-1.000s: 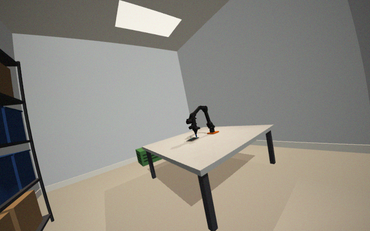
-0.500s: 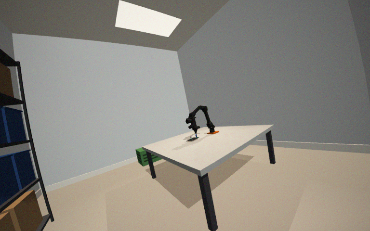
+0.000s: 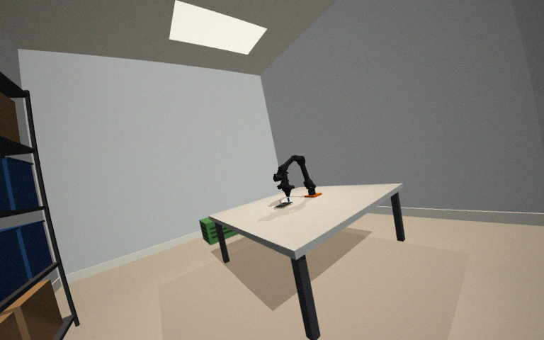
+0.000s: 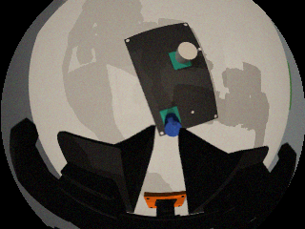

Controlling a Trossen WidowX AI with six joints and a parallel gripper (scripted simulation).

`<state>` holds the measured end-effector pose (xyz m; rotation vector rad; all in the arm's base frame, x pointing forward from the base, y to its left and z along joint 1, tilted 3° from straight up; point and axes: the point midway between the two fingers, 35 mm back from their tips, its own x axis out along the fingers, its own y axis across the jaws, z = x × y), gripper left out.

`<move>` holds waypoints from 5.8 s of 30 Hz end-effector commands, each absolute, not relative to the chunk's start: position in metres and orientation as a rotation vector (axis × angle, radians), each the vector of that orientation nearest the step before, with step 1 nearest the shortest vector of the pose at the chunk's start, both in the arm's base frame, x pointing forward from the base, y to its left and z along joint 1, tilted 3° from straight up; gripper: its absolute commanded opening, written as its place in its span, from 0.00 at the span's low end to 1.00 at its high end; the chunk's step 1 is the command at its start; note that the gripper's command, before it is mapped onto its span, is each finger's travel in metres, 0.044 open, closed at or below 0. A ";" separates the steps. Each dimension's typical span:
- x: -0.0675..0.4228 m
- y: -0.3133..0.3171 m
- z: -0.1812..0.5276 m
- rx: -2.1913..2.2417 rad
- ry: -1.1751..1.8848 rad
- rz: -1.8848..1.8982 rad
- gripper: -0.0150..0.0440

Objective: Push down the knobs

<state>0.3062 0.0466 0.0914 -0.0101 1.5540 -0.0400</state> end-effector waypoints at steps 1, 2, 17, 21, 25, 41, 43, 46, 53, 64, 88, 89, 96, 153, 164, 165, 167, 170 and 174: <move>0.311 0.059 0.097 -0.056 1.515 0.047 0.30; 0.312 0.058 0.097 -0.073 1.515 0.062 0.25; 0.325 0.056 0.105 -0.485 1.477 0.445 0.25; 0.329 0.055 0.107 -0.596 1.455 0.549 0.25; 0.332 0.054 0.109 -0.706 1.427 0.653 0.25; 0.346 0.050 0.116 -1.136 1.261 1.067 0.25; 0.348 0.050 0.117 -1.189 1.234 1.117 0.25; 0.350 0.048 0.119 -1.267 1.190 1.193 0.25; 0.356 0.046 0.121 -1.445 1.074 1.370 0.25; 0.365 0.043 0.126 -1.711 0.849 1.643 0.25; 0.382 0.037 0.134 -2.211 0.149 2.180 0.25; 0.382 0.036 0.134 -2.219 0.131 2.190 0.25; 0.382 0.036 0.128 -2.222 0.125 2.194 0.25; 0.383 0.034 0.089 -2.222 0.125 2.194 0.25; 0.383 0.034 0.089 -2.222 0.125 2.194 0.25; 0.383 0.034 0.089 -2.222 0.125 2.194 0.25; 0.383 0.034 0.089 -2.222 0.125 2.194 0.25; 0.383 0.034 0.089 -2.222 0.125 2.194 0.25; 0.383 0.034 0.089 -2.222 0.125 2.194 0.25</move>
